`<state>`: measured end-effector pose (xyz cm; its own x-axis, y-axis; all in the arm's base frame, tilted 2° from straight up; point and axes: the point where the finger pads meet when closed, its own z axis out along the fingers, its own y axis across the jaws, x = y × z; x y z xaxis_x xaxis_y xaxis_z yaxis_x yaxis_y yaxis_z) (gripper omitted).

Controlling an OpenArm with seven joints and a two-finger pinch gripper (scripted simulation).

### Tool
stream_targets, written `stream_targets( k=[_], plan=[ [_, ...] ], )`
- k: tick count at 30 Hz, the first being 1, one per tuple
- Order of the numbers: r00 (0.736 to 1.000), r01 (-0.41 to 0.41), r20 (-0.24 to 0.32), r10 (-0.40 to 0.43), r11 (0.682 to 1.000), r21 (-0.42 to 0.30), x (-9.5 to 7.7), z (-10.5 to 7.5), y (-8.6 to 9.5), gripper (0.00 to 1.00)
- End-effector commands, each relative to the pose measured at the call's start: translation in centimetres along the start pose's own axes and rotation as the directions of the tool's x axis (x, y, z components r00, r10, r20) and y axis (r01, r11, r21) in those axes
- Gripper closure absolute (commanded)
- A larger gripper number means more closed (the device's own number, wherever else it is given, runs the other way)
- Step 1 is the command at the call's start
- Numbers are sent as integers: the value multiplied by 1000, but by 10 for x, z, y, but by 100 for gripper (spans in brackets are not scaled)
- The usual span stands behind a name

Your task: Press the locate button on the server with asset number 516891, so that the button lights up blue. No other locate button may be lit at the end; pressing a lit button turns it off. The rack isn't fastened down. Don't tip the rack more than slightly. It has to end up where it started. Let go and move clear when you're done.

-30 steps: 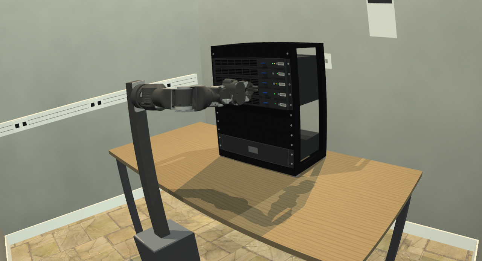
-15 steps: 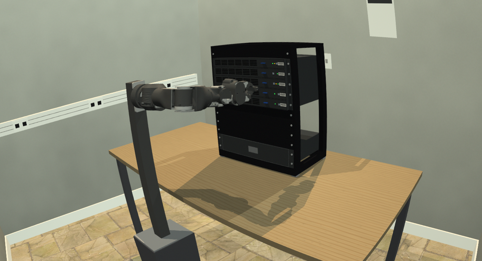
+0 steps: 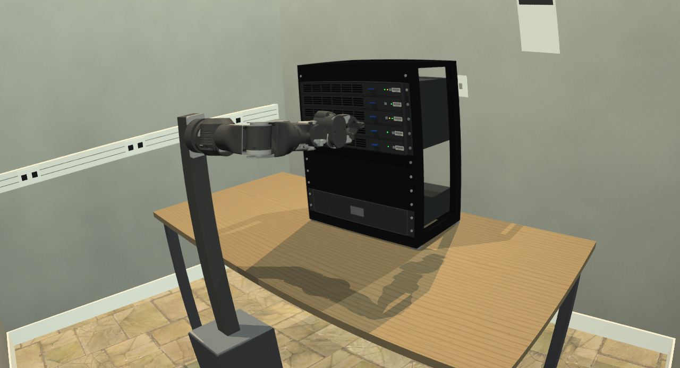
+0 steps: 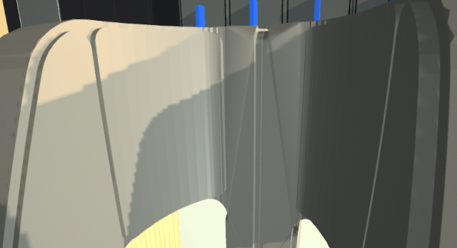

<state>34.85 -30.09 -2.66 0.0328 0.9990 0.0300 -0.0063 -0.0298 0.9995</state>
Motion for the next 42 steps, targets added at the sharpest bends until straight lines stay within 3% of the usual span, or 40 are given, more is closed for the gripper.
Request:
stream_targets(
  k=[1, 42],
  plan=[
    [1000, 2, -1, -2, 1000, -4, 0, 1, 1, 100],
    [1000, 2, -1, -2, 1000, -4, 0, 59, 1, 100]
  ],
)
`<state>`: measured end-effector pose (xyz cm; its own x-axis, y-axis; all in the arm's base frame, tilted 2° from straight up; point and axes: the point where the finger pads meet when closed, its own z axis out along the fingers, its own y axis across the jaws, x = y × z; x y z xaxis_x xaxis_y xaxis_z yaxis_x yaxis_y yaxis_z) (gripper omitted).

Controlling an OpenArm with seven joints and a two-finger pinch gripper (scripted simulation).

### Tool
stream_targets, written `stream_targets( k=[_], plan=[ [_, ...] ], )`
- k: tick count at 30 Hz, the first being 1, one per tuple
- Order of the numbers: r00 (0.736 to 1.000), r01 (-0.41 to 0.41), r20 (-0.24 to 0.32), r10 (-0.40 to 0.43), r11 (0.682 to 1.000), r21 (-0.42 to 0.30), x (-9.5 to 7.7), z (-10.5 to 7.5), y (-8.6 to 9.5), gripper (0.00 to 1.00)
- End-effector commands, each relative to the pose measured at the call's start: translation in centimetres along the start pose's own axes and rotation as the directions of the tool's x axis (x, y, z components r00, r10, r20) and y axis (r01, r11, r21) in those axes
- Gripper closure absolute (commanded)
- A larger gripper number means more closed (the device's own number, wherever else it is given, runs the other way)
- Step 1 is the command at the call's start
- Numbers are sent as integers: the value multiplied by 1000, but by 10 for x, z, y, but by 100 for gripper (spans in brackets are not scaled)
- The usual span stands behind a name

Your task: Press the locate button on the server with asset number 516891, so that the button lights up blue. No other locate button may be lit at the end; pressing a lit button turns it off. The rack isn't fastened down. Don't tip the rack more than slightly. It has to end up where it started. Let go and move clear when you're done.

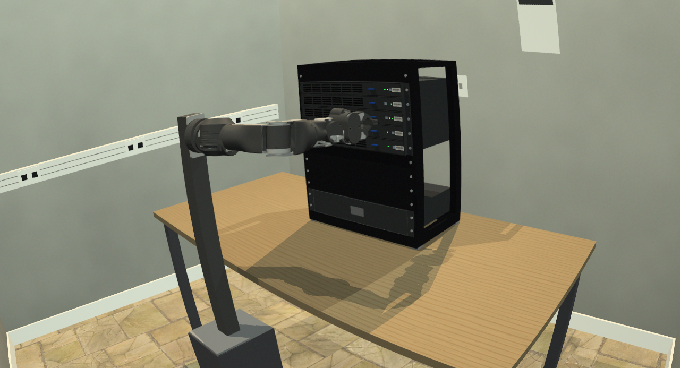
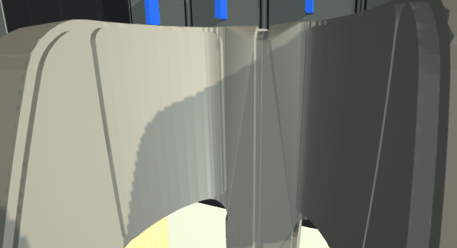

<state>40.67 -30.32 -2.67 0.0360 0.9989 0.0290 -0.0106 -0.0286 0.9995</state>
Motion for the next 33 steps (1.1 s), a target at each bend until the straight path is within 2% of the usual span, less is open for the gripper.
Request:
stream_targets(
  k=[1, 22, 33],
  plan=[
    [1000, 1, -4, -1, 1000, 0, 1, 1, 1, 100],
    [1000, 1, -4, -1, 1000, 0, 1, 6, 1, 100],
    [1000, 1, -4, -1, 1000, 0, 1, 14, 1, 100]
  ],
)
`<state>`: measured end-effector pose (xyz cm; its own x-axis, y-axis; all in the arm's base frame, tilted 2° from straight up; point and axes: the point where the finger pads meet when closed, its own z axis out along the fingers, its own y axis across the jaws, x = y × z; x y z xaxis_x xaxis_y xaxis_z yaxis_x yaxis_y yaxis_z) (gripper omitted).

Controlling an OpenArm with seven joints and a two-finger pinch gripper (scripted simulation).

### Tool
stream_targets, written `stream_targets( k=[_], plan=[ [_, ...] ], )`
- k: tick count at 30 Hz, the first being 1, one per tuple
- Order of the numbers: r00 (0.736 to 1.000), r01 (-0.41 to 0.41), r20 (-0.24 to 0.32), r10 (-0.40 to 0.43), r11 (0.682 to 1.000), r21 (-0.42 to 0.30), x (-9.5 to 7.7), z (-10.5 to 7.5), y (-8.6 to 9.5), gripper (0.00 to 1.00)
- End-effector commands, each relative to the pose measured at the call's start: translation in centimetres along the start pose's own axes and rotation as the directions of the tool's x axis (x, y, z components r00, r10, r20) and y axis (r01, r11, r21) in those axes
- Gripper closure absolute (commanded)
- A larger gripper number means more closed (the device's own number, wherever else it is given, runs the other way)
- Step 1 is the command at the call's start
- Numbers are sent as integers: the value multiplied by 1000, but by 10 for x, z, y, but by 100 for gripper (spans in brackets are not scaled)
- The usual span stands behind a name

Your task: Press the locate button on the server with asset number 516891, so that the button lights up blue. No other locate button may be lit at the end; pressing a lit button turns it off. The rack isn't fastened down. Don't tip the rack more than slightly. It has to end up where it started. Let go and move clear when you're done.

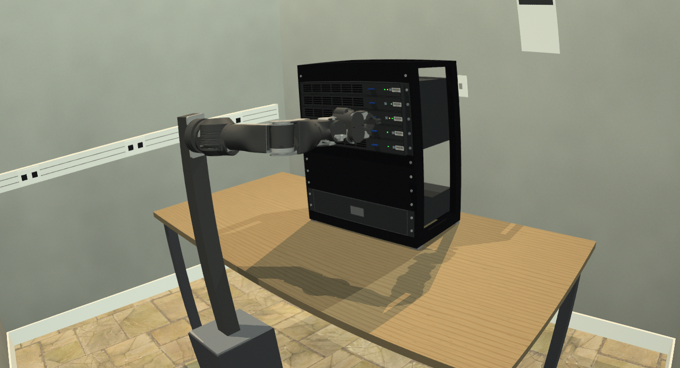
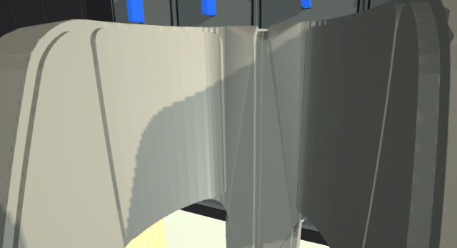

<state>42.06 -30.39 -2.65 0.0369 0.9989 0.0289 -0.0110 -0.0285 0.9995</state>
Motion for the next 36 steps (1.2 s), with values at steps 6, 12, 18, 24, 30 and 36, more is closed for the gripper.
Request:
stream_targets(
  k=[6, 12, 18, 24, 30, 36],
  plan=[
    [1000, 1, -5, -1, 1000, 0, 1, 4, 1, 100],
    [1000, 1, -5, -1, 1000, 0, 1, 11, 1, 100],
    [1000, 1, -5, -1, 1000, 0, 1, 18, 1, 100],
    [1000, 1, -5, -1, 1000, 0, 1, 23, 1, 100],
    [1000, 1, -5, -1, 1000, 0, 1, 30, 1, 100],
    [1000, 1, -5, -1, 1000, 0, 1, 37, 1, 100]
  ],
)
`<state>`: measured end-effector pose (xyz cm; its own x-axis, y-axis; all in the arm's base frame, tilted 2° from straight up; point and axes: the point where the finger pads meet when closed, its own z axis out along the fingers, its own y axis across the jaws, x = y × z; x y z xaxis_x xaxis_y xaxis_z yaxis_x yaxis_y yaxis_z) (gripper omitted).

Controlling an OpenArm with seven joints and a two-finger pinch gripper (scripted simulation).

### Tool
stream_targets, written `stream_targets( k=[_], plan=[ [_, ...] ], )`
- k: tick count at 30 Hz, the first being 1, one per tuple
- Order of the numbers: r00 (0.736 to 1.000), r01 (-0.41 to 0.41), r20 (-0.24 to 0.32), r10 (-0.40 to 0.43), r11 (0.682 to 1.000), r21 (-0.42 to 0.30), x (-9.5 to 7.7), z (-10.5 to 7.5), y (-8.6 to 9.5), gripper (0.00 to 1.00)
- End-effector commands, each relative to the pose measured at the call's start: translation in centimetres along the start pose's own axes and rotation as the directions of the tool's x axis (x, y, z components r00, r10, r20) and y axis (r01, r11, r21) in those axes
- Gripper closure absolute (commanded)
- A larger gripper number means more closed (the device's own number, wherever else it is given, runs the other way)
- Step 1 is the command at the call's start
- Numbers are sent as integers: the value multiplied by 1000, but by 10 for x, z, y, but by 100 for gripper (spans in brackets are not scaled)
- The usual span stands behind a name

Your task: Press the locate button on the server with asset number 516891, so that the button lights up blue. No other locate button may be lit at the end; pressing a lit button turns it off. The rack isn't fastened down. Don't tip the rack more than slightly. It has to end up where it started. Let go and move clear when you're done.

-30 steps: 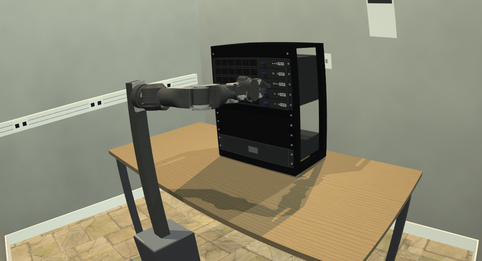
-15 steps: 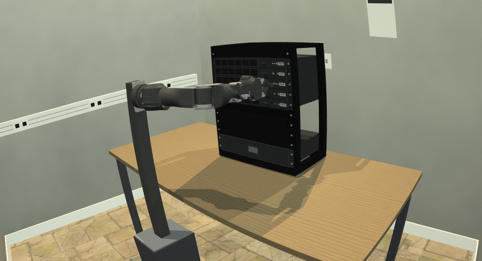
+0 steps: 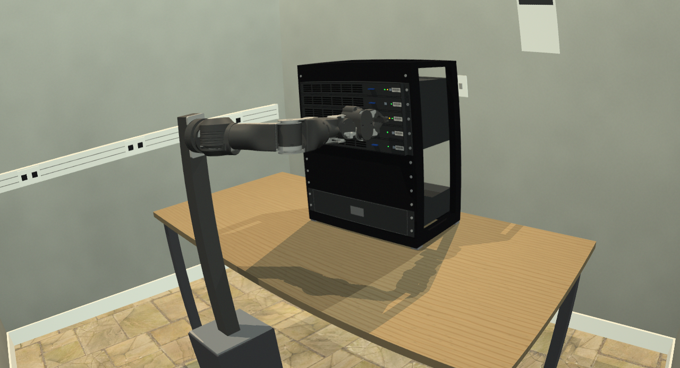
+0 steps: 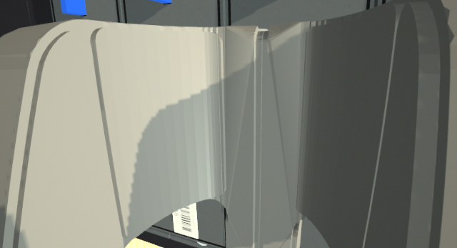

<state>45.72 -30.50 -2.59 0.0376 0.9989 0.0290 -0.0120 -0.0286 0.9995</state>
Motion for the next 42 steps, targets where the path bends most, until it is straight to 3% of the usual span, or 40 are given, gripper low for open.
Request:
stream_targets(
  k=[1, 19, 42],
  plan=[
    [1000, 1, -6, -1, 1000, 1, 1, 1, 1, 100],
    [1000, 1, -6, -1, 1000, 1, 1, 15, 1, 100],
    [1000, 1, -6, -1, 1000, 1, 1, 20, 1, 100]
  ],
)
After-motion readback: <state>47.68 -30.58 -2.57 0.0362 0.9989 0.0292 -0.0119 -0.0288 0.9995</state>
